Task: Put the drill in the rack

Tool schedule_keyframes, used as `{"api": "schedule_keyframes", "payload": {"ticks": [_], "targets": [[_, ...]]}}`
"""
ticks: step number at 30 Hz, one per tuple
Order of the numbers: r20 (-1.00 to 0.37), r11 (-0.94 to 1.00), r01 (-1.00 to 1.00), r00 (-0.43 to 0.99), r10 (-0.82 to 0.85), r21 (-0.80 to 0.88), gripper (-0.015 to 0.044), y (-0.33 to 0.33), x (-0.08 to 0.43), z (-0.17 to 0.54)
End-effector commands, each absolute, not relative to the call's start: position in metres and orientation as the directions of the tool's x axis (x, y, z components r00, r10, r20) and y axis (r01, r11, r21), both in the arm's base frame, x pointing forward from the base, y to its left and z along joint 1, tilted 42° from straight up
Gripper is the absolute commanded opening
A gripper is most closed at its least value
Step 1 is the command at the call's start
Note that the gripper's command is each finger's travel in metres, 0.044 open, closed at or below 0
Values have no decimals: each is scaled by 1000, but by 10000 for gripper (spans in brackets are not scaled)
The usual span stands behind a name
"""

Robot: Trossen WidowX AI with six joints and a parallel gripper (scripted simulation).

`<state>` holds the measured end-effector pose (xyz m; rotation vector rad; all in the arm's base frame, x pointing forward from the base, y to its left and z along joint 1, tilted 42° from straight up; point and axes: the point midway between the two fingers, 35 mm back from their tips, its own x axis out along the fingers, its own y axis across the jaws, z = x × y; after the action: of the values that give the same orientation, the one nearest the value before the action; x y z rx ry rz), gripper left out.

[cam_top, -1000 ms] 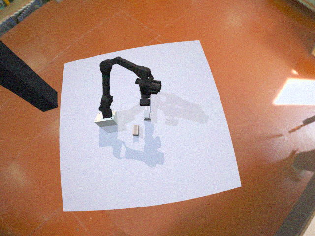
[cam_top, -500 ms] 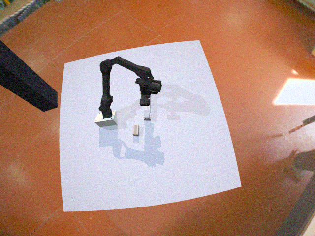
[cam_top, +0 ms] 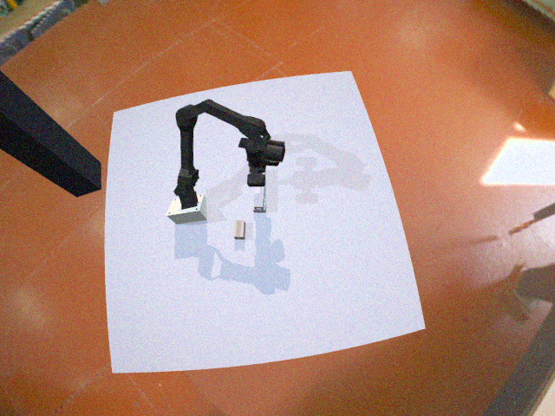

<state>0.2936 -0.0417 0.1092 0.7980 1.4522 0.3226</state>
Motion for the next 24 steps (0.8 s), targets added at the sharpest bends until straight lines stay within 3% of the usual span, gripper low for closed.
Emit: {"api": "schedule_keyframes", "payload": {"ticks": [1, 24], "targets": [[-750, 707, 268, 115, 651, 655, 0, -37, 293, 103], [-750, 707, 268, 115, 651, 655, 0, -31, 289, 99]]}}
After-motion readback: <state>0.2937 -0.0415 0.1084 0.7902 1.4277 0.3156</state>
